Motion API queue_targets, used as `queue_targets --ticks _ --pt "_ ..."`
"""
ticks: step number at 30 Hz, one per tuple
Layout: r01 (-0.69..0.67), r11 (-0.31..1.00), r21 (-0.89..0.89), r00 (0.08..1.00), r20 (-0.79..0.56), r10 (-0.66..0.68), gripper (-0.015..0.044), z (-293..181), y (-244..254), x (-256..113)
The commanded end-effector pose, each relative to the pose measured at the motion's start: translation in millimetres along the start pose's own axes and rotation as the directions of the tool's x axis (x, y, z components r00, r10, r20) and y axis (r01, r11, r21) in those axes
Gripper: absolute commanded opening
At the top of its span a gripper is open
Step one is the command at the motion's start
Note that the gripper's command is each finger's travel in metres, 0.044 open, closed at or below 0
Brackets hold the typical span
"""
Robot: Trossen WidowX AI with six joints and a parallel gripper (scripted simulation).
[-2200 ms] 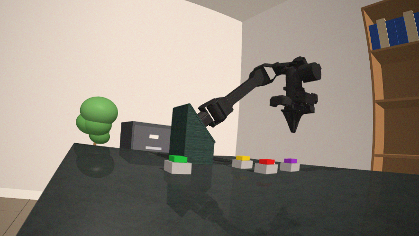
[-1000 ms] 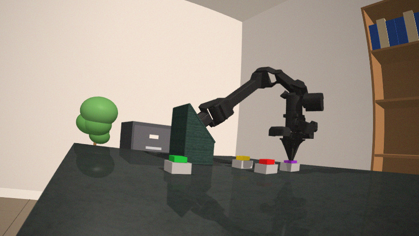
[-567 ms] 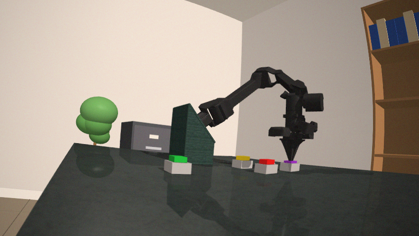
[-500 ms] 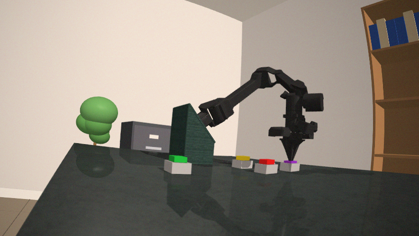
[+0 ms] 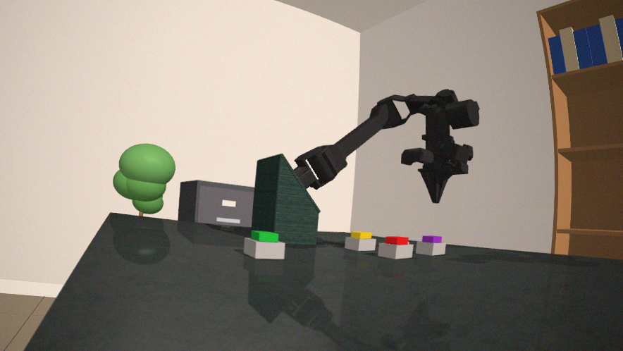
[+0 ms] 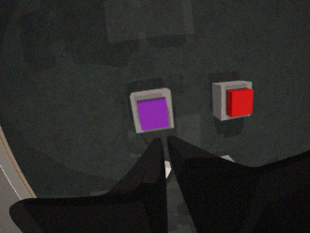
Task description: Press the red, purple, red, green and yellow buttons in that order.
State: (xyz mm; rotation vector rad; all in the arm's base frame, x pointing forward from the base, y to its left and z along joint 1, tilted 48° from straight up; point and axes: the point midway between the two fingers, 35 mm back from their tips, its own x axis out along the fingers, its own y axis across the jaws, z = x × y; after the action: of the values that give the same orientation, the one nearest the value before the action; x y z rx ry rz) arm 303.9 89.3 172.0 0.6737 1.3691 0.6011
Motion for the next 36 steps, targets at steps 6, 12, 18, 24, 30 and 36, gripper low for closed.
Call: queue_targets --ticks 6,12,18,24,30,36 --pt "0.001 1.000 -0.005 1.000 -0.007 -0.001 0.0020 1 -26 -16" --pt "-0.002 1.000 -0.004 1.000 -0.008 0.002 0.0020 -3 -112 -15" --pt "-0.002 1.000 -0.004 1.000 -0.008 0.001 0.0020 -3 -112 -13" --pt "-0.004 1.000 -0.005 1.000 -0.008 0.004 0.0020 -4 -112 46" --pt "-0.004 1.000 -0.005 1.000 -0.008 0.004 0.0020 -4 -112 48" --pt "-0.004 1.000 -0.005 1.000 -0.007 0.004 0.0020 -4 -112 58"
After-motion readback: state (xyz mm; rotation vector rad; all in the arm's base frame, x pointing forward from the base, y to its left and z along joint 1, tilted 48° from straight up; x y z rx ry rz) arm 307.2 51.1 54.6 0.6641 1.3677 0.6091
